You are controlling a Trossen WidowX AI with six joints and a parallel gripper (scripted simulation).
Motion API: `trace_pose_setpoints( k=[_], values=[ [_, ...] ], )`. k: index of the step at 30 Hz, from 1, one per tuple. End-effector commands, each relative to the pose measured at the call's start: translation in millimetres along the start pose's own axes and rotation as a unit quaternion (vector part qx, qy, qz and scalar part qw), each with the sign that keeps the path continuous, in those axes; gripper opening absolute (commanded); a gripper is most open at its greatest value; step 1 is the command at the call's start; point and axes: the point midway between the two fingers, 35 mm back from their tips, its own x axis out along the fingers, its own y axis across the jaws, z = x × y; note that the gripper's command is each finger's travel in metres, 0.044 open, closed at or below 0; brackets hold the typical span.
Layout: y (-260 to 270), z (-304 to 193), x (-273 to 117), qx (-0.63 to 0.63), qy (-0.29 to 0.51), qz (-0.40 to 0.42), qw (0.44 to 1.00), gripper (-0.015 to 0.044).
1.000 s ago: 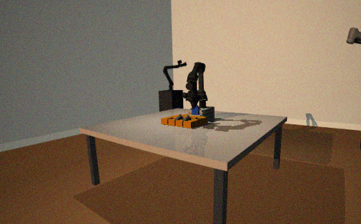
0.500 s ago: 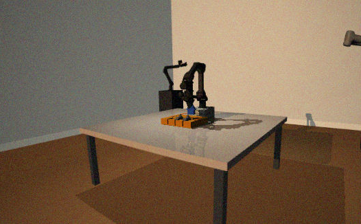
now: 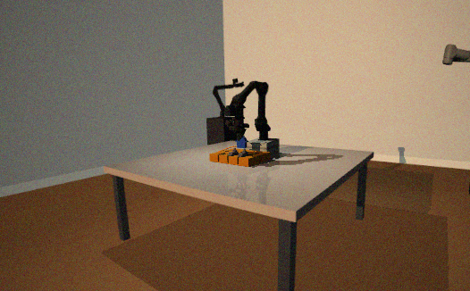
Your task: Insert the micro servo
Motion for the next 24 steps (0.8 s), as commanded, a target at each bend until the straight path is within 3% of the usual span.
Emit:
trace_pose_setpoints(
  k=[1, 14, 24],
  values=[
    [-3, 18, -1, -0.002, 0.0, 0.002, 1.0, 0.0],
    [-12, 52, -1, -0.01, -0.001, 0.002, 1.0, 0.0],
    [-12, 52, -1, -0.163, -0.001, 0.002, 0.987, 0.0]
  ],
)
